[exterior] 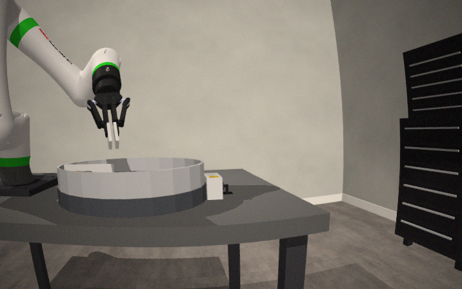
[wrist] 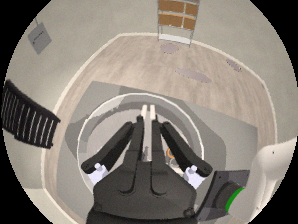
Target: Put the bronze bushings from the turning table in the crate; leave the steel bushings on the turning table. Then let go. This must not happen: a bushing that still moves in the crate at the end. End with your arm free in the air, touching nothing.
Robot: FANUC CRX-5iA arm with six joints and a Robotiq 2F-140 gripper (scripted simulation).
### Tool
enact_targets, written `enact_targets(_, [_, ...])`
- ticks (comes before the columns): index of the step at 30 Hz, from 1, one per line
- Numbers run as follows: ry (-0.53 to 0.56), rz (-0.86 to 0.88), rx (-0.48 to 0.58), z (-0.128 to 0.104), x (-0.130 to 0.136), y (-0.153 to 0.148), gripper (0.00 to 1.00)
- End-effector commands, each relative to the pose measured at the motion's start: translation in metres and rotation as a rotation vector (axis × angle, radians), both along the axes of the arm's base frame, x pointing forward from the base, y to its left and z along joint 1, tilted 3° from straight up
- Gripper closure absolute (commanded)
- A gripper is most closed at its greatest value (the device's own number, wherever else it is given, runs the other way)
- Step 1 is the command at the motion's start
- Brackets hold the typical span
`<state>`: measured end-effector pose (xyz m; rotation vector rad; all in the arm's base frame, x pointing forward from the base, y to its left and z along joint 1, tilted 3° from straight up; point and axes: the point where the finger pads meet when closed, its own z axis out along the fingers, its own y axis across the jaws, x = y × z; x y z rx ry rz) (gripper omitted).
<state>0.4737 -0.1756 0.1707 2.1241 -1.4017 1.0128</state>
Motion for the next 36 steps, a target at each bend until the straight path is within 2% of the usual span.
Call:
enact_targets(1, [0.003, -0.192, 0.040, -0.004, -0.021, 0.016, 0.94])
enact_targets(2, [-0.014, -0.311, 0.072, -0.005, -0.027, 0.019, 0.94])
enact_targets(10, [-0.033, -0.656, 0.131, -0.013, -0.058, 0.036, 0.94])
enact_targets(16, [-0.024, -0.935, 0.157, -0.015, -0.070, 0.042, 0.94])
enact_targets(18, [-0.024, -0.935, 0.157, -0.015, -0.070, 0.042, 0.94])
enact_targets(19, [-0.014, -1.047, 0.162, -0.015, -0.071, 0.043, 0.94])
enact_targets(36, [-0.013, -1.063, 0.157, -0.016, -0.075, 0.045, 0.94])
